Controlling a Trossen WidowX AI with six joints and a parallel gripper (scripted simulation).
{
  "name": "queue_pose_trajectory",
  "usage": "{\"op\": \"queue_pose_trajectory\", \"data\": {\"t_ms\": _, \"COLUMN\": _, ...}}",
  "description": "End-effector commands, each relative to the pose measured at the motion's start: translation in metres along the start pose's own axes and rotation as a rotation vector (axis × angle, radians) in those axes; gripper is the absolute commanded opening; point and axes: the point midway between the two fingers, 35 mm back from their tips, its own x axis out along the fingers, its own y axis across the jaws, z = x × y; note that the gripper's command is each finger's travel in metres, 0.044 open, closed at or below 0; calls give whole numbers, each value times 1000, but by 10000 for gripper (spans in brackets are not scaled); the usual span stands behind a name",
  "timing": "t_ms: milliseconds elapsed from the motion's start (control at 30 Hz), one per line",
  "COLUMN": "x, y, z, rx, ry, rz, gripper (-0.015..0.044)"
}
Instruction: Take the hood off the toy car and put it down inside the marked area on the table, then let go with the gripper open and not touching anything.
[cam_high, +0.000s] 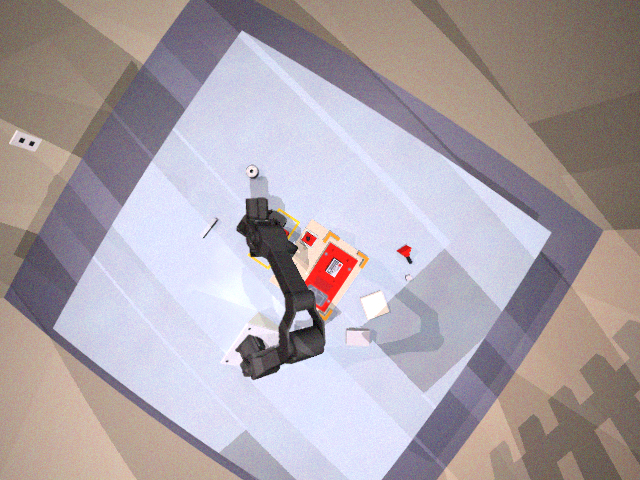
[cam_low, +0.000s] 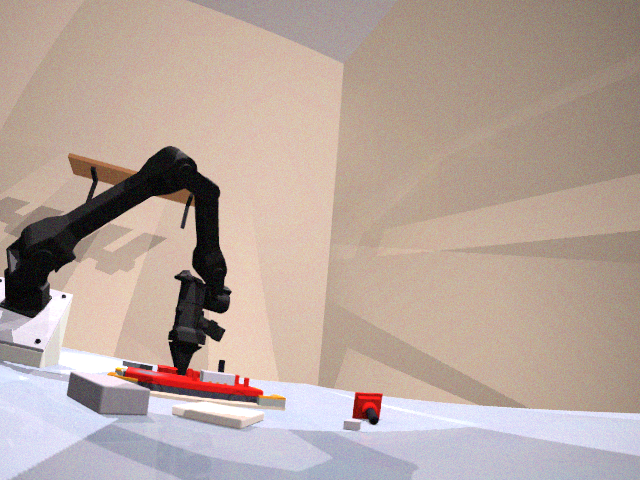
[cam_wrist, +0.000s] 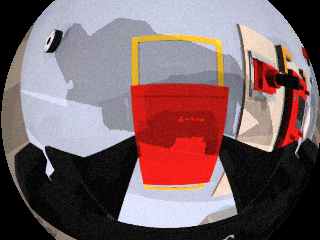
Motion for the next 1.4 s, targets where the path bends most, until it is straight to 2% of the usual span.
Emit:
{"op": "queue_pose_trajectory", "data": {"t_ms": 0, "x": 0, "y": 0, "z": 0, "rx": 1, "ry": 0, "rz": 0, "gripper": 289}}
{"op": "queue_pose_trajectory", "data": {"t_ms": 200, "x": 0, "y": 0, "z": 0, "rx": 1, "ry": 0, "rz": 0, "gripper": 440}}
{"op": "queue_pose_trajectory", "data": {"t_ms": 300, "x": -16, "y": 1, "z": 1, "rx": 0, "ry": -1, "rz": 0, "gripper": 440}}
{"op": "queue_pose_trajectory", "data": {"t_ms": 500, "x": -72, "y": 2, "z": 0, "rx": 0, "ry": -2, "rz": -7, "gripper": 440}}
{"op": "queue_pose_trajectory", "data": {"t_ms": 1367, "x": -72, "y": 2, "z": 0, "rx": 0, "ry": -2, "rz": -7, "gripper": 440}}
